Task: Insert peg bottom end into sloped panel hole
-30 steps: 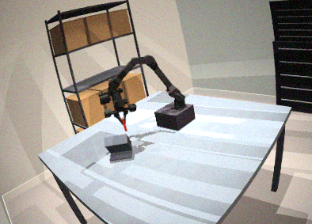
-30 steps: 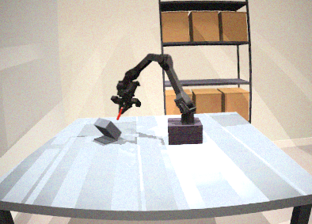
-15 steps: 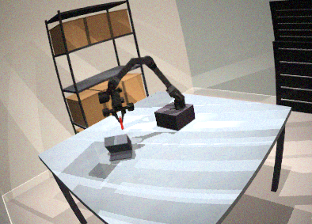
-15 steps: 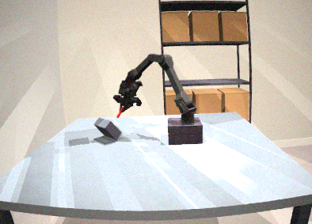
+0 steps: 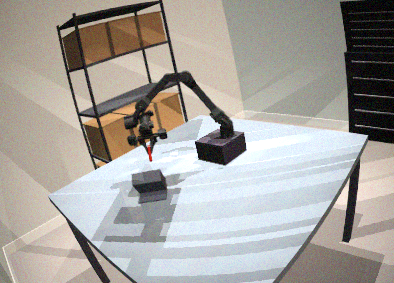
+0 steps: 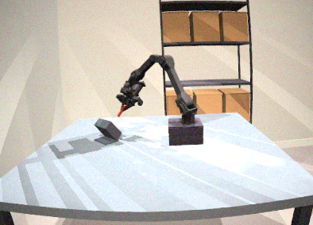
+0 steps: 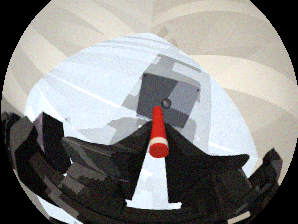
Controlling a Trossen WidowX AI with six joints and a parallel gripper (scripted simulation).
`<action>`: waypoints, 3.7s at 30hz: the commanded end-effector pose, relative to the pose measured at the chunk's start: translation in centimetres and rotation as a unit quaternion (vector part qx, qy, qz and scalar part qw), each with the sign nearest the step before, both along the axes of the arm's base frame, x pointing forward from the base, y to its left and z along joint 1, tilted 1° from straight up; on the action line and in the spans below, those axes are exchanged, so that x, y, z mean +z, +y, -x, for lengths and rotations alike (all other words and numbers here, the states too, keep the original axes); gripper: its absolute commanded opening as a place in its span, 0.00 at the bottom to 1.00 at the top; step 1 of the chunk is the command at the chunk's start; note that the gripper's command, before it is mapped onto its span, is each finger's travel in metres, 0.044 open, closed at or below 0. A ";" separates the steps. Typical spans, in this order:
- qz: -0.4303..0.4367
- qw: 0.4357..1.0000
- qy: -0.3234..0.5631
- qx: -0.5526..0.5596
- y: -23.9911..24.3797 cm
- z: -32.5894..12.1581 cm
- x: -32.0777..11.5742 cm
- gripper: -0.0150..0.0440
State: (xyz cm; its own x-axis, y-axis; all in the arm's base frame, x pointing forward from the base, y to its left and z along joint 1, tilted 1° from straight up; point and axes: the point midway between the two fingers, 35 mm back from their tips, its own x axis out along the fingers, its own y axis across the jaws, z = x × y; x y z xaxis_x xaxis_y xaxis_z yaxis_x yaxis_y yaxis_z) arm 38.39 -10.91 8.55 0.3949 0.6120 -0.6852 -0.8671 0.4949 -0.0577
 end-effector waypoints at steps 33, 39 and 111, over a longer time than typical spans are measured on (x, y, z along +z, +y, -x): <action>-0.033 0.998 -0.004 -0.048 0.5 -2.3 -2.9 0.25; -0.031 0.998 -0.010 -0.044 0.8 -2.5 -3.3 0.25; -0.028 0.999 -0.020 -0.040 2.5 -3.4 -5.0 0.25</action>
State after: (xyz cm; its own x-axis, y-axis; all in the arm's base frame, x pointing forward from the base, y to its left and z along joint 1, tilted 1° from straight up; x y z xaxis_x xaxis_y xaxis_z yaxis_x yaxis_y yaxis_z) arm 41.93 -8.68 3.88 0.4743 0.6117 -0.6331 -0.8224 0.5645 -0.0707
